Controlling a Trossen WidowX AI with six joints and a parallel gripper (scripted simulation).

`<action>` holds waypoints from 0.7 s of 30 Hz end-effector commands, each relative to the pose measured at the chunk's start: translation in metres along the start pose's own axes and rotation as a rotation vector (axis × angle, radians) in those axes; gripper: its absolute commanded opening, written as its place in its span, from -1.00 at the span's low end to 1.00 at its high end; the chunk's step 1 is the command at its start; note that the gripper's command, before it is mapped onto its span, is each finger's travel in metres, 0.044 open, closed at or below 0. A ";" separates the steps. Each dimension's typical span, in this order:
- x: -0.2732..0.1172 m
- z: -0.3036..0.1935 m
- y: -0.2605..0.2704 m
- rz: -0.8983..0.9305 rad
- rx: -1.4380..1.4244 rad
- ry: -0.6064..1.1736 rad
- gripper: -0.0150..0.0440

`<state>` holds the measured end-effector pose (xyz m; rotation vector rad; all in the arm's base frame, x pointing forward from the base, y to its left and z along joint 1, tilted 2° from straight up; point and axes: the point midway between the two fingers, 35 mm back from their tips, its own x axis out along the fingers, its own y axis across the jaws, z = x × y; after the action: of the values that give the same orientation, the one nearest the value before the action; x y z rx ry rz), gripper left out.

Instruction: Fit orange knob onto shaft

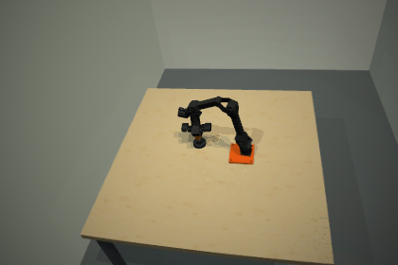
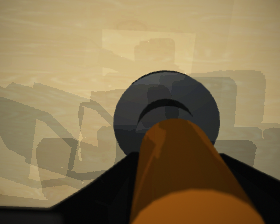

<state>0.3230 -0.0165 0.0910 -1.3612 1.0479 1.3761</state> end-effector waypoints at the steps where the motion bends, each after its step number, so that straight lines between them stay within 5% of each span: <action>1: -0.003 0.000 0.001 -0.001 -0.007 0.003 -0.49; 21: -0.002 0.001 0.004 -0.001 -0.217 0.003 -0.49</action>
<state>0.3173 -0.0163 0.0930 -1.5090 0.9256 1.5202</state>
